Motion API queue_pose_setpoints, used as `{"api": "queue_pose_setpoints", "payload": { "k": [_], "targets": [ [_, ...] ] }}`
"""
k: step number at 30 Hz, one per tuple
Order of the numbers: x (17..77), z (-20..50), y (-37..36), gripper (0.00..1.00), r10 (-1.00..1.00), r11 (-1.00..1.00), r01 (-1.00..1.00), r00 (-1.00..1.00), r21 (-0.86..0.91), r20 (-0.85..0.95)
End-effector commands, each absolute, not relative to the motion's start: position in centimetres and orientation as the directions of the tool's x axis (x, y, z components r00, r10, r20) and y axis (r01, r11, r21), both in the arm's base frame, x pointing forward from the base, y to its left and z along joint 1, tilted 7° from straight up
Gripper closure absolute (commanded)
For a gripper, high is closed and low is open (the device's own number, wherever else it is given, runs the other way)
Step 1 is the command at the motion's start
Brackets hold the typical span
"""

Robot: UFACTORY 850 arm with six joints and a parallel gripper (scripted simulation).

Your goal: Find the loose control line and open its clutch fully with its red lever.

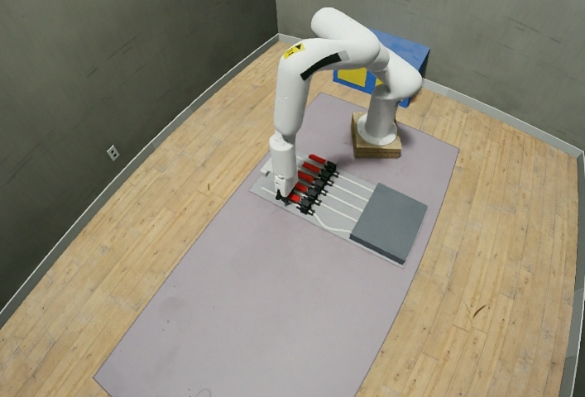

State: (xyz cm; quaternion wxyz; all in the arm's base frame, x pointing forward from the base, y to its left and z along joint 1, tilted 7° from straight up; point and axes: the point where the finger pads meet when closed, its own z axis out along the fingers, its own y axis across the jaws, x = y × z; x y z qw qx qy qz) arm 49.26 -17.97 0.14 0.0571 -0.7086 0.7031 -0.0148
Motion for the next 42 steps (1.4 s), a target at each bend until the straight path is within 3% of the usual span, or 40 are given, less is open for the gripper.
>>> {"api": "queue_pose_setpoints", "payload": {
  "k": [1, 42],
  "targets": [
    [49.3, 0.2, -18.0, 1.0, -0.998, -0.005, -0.995, 0.011, -0.104, -0.059],
    [49.2, 1.6, -17.7, 1.0, -0.998, -0.005, -0.995, 0.011, -0.104, -0.059]
  ]
}}
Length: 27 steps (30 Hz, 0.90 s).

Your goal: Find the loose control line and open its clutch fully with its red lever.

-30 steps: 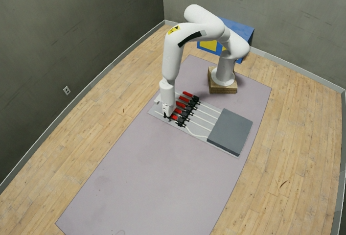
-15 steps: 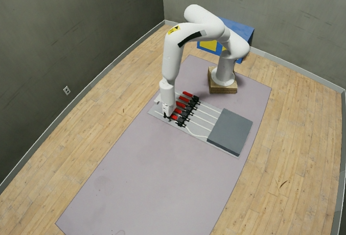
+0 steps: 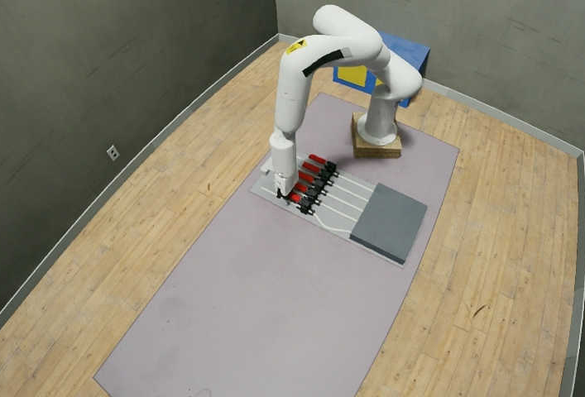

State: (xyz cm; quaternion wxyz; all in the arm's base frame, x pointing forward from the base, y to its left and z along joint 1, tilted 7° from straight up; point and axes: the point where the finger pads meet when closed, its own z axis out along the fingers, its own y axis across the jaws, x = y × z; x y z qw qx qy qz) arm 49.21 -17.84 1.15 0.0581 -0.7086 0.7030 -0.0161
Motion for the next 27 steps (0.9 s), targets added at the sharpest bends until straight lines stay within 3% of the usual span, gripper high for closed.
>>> {"api": "queue_pose_setpoints", "payload": {
  "k": [1, 27],
  "targets": [
    [49.2, 1.8, -17.7, 1.0, -0.998, -0.005, -0.995, 0.011, -0.104, -0.059],
    [48.9, 4.1, -16.6, 1.0, -0.998, -0.005, -0.995, 0.011, -0.104, -0.059]
  ]
}}
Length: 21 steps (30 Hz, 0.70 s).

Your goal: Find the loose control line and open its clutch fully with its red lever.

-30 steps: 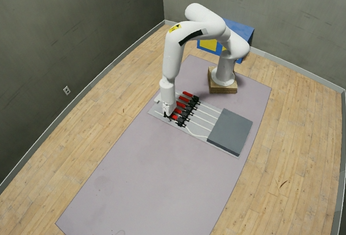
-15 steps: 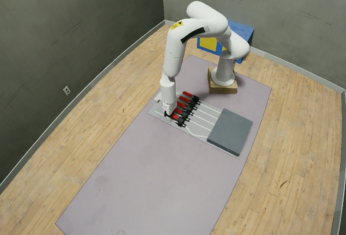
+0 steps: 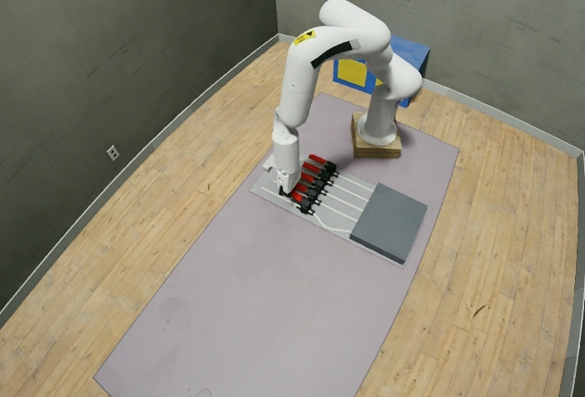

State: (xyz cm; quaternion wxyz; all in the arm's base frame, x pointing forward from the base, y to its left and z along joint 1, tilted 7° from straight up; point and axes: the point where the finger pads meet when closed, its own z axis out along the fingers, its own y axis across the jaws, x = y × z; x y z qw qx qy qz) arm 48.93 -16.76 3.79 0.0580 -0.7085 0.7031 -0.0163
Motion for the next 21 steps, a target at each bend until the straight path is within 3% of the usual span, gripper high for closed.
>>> {"api": "queue_pose_setpoints", "payload": {
  "k": [1, 21],
  "targets": [
    [48.9, 4.1, -16.6, 1.0, -0.998, -0.005, -0.995, 0.011, -0.104, -0.059],
    [48.7, 5.7, -15.1, 1.0, -0.998, -0.005, -0.995, 0.011, -0.104, -0.059]
  ]
}}
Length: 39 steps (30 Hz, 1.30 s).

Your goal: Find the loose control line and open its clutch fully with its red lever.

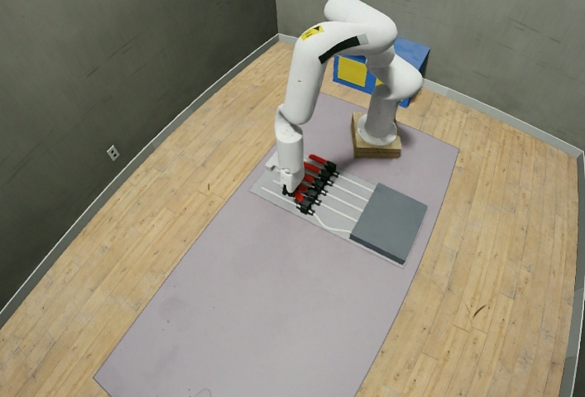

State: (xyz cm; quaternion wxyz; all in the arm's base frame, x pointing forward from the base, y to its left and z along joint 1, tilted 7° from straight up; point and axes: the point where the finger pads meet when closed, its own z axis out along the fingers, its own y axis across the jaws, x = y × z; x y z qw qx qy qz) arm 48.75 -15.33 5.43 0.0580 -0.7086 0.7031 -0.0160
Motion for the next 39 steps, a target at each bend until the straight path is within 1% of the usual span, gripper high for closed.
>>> {"api": "queue_pose_setpoints", "payload": {
  "k": [1, 39],
  "targets": [
    [48.7, 5.7, -15.1, 1.0, -0.998, -0.005, -0.995, 0.011, -0.104, -0.059],
    [48.5, 7.4, -11.3, 1.0, -0.998, -0.005, -0.995, 0.011, -0.104, -0.059]
  ]
}}
